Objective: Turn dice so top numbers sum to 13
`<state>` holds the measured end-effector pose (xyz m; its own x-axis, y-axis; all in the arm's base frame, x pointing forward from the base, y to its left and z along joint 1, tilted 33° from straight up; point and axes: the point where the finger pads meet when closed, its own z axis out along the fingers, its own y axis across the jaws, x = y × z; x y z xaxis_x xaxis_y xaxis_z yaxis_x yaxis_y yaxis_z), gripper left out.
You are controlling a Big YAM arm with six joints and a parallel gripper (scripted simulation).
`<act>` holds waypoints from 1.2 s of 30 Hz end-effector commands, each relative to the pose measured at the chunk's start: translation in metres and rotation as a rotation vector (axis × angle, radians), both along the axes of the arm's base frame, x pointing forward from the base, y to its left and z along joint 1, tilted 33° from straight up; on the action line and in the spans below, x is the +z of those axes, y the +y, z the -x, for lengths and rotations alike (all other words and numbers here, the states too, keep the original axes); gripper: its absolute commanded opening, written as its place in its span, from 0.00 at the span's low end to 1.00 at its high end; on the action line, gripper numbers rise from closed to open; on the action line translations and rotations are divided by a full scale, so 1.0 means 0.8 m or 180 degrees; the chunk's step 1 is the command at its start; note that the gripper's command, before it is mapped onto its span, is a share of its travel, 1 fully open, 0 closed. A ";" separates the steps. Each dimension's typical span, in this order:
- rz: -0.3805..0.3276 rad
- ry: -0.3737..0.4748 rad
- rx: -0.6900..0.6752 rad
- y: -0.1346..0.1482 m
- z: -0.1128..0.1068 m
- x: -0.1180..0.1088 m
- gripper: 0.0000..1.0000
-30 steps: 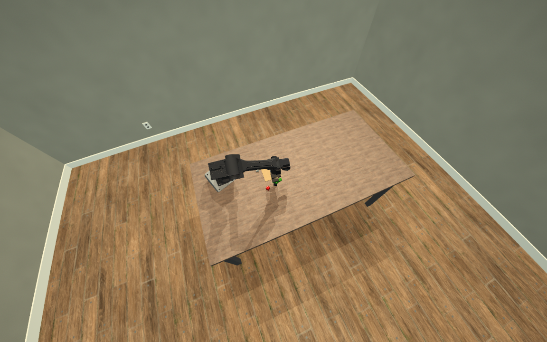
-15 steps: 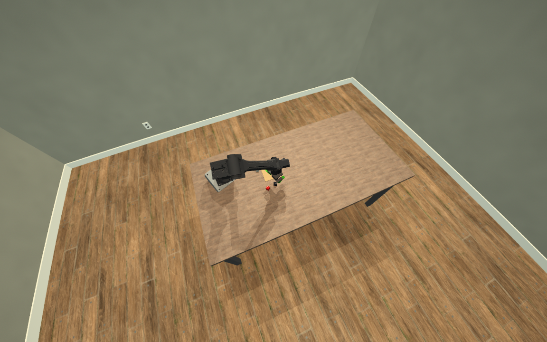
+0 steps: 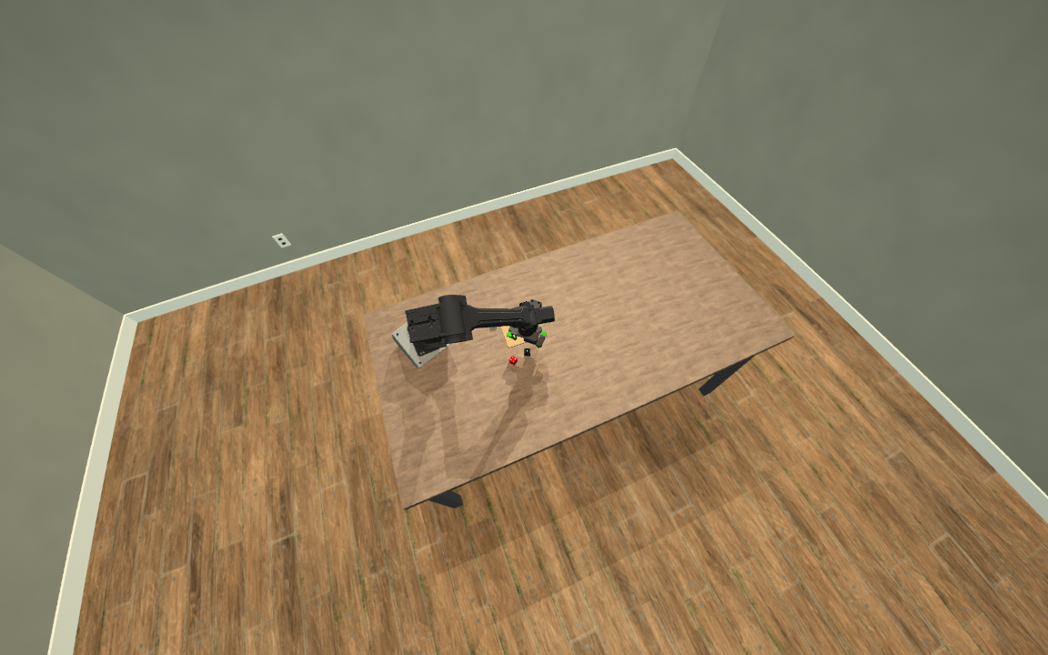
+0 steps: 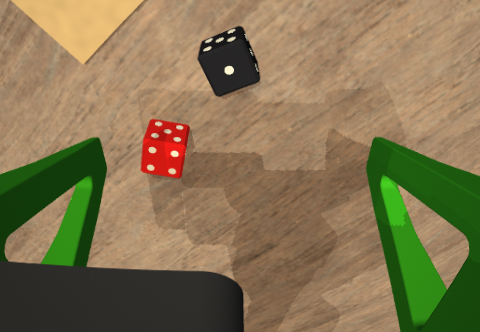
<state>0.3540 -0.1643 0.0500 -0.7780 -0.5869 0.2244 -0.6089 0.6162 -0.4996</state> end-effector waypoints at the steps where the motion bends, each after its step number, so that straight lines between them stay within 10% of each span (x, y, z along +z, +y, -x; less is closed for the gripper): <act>1: 0.0059 0.0292 0.0415 -0.005 0.001 -0.010 1.00; 18: 0.0171 0.0694 0.1054 -0.006 0.001 -0.015 1.00; 19: 0.0176 0.0682 0.1054 -0.007 -0.002 -0.013 0.39; 36: 0.0177 0.0680 0.1054 -0.007 -0.002 -0.013 0.39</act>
